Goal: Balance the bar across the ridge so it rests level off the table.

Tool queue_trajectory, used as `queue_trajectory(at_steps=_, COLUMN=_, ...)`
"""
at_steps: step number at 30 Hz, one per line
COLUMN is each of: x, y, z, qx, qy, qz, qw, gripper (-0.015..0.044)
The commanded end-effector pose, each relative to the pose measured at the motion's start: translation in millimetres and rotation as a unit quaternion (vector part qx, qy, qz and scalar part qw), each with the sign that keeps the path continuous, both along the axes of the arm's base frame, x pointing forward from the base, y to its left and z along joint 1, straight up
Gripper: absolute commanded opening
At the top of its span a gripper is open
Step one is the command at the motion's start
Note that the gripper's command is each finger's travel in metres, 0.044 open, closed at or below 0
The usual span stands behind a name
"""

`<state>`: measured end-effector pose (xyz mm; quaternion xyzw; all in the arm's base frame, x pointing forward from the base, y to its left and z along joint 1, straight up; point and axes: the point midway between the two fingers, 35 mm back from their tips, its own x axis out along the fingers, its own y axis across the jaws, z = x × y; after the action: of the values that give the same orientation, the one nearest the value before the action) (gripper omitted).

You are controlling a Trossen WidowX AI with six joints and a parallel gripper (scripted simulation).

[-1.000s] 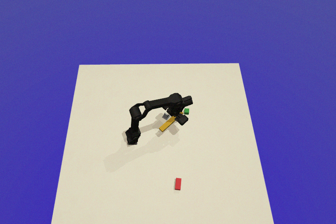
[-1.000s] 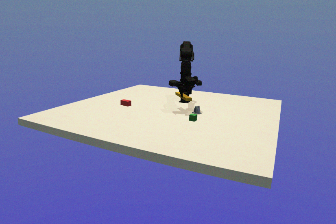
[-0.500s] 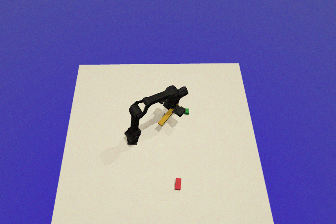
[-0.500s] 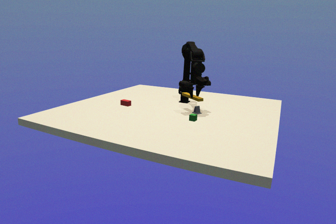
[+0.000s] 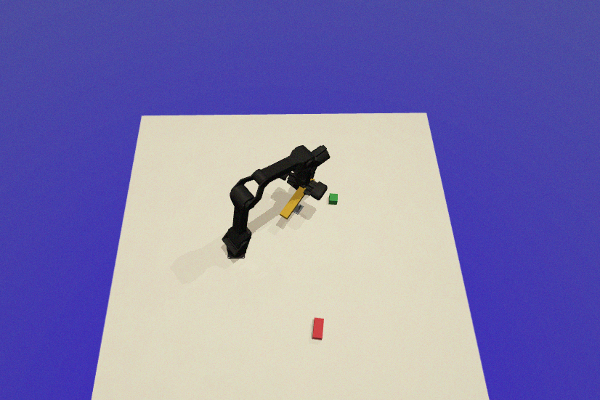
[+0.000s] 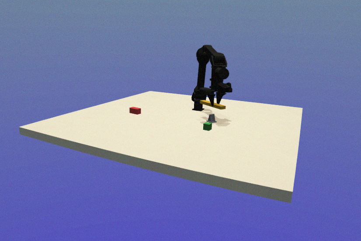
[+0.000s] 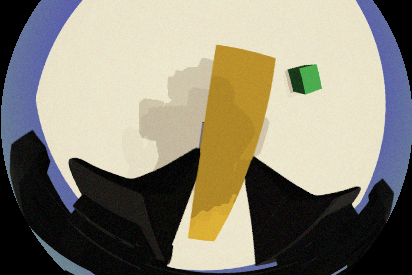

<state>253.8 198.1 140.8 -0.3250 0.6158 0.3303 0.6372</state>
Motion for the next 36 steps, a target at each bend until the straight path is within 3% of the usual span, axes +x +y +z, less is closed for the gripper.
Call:
queue_trajectory(at_steps=1, x=-1.2, y=1.8, z=-6.8, qx=-0.002, qy=0.001, qz=-0.002, qw=1.0, gripper=0.0)
queue_trajectory(at_steps=21, x=-1.8, y=1.3, z=-39.3, qx=-0.002, qy=0.001, qz=-0.001, qw=1.0, gripper=0.0)
queue_trajectory(at_steps=36, x=-1.8, y=1.3, z=-39.3, qx=-0.002, qy=0.001, qz=-0.001, qw=1.0, gripper=0.0)
